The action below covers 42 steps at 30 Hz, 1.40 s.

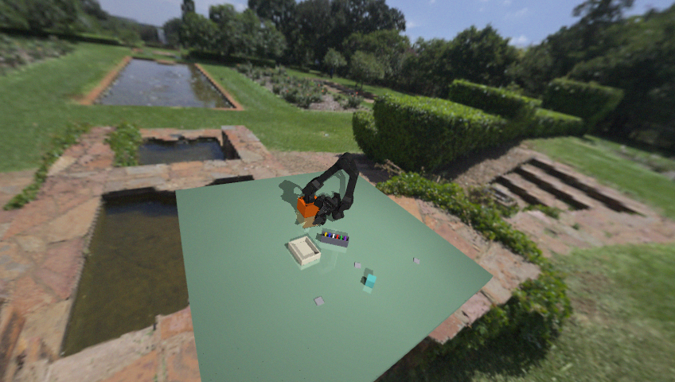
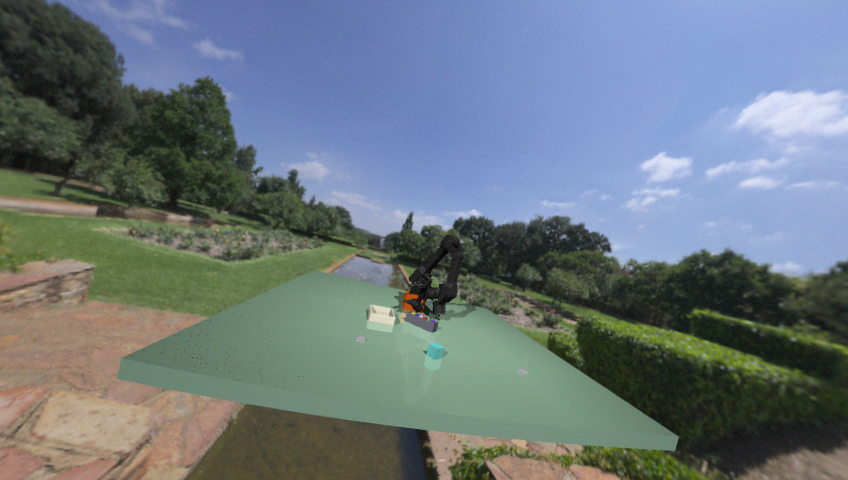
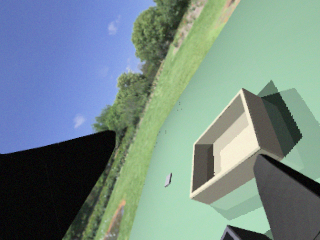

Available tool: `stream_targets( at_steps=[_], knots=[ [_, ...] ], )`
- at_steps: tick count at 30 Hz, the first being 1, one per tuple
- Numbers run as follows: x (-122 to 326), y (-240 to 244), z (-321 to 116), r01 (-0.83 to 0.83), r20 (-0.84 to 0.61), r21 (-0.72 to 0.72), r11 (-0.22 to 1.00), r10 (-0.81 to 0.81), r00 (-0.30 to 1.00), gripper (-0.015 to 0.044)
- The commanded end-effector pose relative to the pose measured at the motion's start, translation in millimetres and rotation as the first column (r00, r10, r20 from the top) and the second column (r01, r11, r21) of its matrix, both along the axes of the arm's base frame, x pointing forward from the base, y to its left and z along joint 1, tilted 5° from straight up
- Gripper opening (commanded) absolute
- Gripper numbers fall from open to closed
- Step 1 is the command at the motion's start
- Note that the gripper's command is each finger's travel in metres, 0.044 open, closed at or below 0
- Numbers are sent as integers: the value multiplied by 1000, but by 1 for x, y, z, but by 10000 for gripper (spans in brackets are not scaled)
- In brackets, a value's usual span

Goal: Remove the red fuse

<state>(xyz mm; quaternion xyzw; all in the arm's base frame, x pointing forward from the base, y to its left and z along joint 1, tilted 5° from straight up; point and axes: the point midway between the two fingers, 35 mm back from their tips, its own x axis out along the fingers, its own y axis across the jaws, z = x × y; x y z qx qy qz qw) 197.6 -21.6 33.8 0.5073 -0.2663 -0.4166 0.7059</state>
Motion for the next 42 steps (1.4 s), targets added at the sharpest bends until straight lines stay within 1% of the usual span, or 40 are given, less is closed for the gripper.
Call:
stream_targets(
  at_steps=[1,4,6,7,9,10,12,14,16,19,20,22,23,26,29,32,35,38,42],
  knots=[
    [0,0,0,5,9,8,1000,-5,1000,374],
    [-2,0,-3,60,117,105,993,-73,991,295],
    [-4,-1,-6,116,245,225,967,-171,954,242],
    [-5,0,-9,144,324,308,940,-246,913,216],
    [-7,2,-15,177,463,482,858,-421,780,164],
    [-8,3,-18,178,512,562,808,-508,693,137],
    [-3,10,-23,121,577,700,703,-658,485,85],
    [4,19,-26,33,571,803,595,-783,246,74],
    [12,28,-28,-79,495,866,494,-869,-3,74],
    [27,44,-29,-262,273,890,374,-895,-352,74],
    [33,50,-29,-319,180,882,346,-874,-451,74],
    [42,60,-29,-413,-27,858,305,-777,-629,74],
    [47,65,-28,-439,-110,853,282,-725,-680,74],
    [55,73,-27,-495,-279,824,274,-565,-777,74],
    [63,79,-24,-531,-421,798,285,-368,-829,74],
    [70,76,-20,-529,-518,784,326,-127,-846,74],
    [78,74,-17,-502,-574,783,368,116,-811,74],
    [85,73,-13,-460,-597,790,405,338,-728,74],
    [96,71,-7,-385,-586,810,442,585,-560,74]
  ],
)
